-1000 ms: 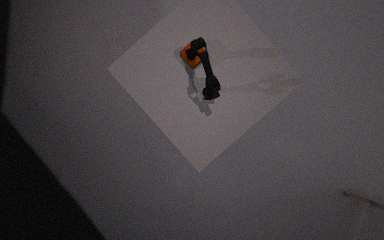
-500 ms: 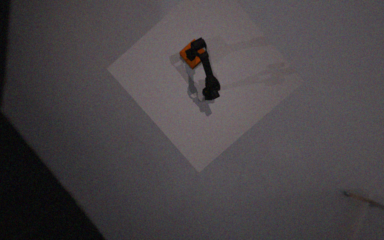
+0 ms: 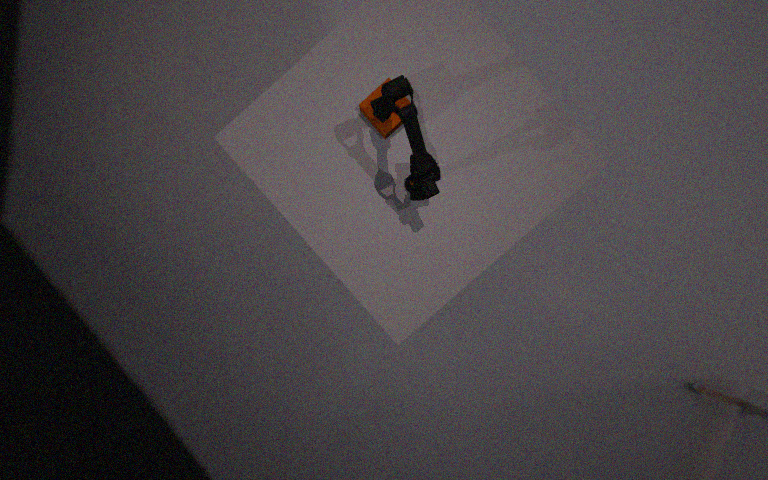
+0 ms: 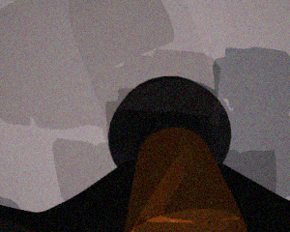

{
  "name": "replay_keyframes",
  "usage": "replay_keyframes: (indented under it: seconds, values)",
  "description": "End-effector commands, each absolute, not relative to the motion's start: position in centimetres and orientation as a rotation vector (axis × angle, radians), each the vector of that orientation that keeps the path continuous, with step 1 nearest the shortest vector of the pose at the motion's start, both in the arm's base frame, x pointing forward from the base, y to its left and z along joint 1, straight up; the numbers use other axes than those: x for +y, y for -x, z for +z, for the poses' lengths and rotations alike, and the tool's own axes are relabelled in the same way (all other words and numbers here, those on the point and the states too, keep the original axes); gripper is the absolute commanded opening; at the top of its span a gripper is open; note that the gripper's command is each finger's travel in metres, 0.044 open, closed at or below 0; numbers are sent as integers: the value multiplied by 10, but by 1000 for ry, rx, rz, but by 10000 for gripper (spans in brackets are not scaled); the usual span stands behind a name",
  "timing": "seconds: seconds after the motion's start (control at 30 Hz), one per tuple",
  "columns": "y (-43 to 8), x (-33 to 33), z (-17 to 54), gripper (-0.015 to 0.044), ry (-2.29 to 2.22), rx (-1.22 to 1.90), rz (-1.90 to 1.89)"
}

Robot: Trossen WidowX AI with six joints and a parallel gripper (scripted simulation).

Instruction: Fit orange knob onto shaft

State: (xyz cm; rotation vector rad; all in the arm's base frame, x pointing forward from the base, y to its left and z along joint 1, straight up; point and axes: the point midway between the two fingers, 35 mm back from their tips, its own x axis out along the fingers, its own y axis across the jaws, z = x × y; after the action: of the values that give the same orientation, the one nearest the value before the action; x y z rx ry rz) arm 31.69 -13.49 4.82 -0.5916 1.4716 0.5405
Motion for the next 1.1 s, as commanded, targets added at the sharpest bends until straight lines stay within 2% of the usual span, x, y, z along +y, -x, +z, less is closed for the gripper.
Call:
replay_keyframes:
  seconds: [0.0,0.4,0.67,0.9,1.07]
  values:
    - [-317,-135,48,131,589,1472,537]
    - [-317,-135,48,440,589,1472,537]
    - [-317,-135,51,440,589,1472,538]
    - [-315,-133,139,440,591,1471,540]
    - [-316,-134,141,440,592,1471,540]
